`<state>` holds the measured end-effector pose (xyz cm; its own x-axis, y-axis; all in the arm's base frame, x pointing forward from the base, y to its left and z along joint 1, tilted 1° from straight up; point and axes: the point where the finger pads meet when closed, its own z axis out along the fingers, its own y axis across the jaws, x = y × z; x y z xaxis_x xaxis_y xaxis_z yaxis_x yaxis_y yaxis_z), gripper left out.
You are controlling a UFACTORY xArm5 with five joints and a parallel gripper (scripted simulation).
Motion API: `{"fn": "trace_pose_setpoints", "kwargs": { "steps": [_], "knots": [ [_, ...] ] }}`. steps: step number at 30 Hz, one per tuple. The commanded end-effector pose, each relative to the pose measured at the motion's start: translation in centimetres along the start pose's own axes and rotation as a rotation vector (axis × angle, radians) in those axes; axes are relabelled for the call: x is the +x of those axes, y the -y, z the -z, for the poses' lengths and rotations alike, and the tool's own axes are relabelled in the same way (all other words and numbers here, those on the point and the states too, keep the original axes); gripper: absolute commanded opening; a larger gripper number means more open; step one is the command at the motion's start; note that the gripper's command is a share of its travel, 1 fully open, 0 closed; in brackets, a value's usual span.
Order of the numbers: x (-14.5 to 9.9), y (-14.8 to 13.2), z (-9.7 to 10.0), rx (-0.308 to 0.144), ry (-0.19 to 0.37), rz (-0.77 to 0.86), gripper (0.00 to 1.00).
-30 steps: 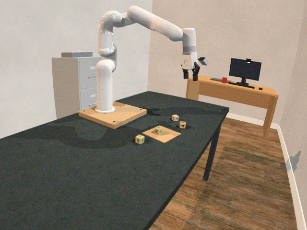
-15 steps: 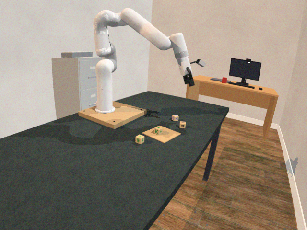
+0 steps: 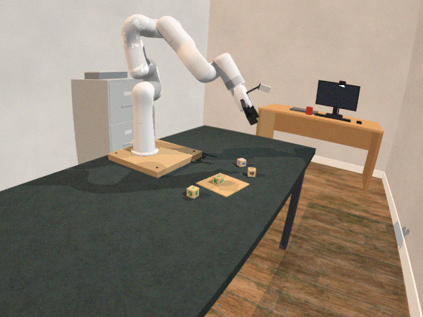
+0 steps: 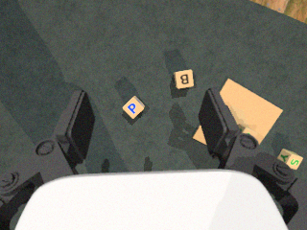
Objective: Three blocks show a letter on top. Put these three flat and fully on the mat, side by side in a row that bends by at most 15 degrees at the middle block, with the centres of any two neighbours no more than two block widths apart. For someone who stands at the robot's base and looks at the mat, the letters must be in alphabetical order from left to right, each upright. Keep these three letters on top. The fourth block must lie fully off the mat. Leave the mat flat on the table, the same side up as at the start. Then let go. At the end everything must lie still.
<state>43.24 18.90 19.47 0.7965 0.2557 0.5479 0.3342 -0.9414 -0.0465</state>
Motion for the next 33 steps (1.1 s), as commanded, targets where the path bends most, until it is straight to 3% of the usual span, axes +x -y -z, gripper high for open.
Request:
{"fn": "trace_pose_setpoints", "kwargs": {
  "steps": [1,4,7,10,13,17,33],
  "knots": [
    [-0.9,-0.9,0.5,0.002,-0.093,-0.107,1.00],
    [-1.4,-1.2,0.7,0.004,-0.121,-0.147,1.00],
    [-2.6,-1.9,1.3,0.011,-0.184,-0.235,1.00],
    [-2.6,-1.9,1.3,0.011,-0.184,-0.235,1.00],
    [-3.9,-2.6,2.2,0.023,-0.252,-0.330,1.00],
    [-4.9,-3.1,2.8,0.034,-0.298,-0.393,1.00],
    [-5.1,-3.1,3.0,0.036,-0.306,-0.403,1.00]
  ]
}}
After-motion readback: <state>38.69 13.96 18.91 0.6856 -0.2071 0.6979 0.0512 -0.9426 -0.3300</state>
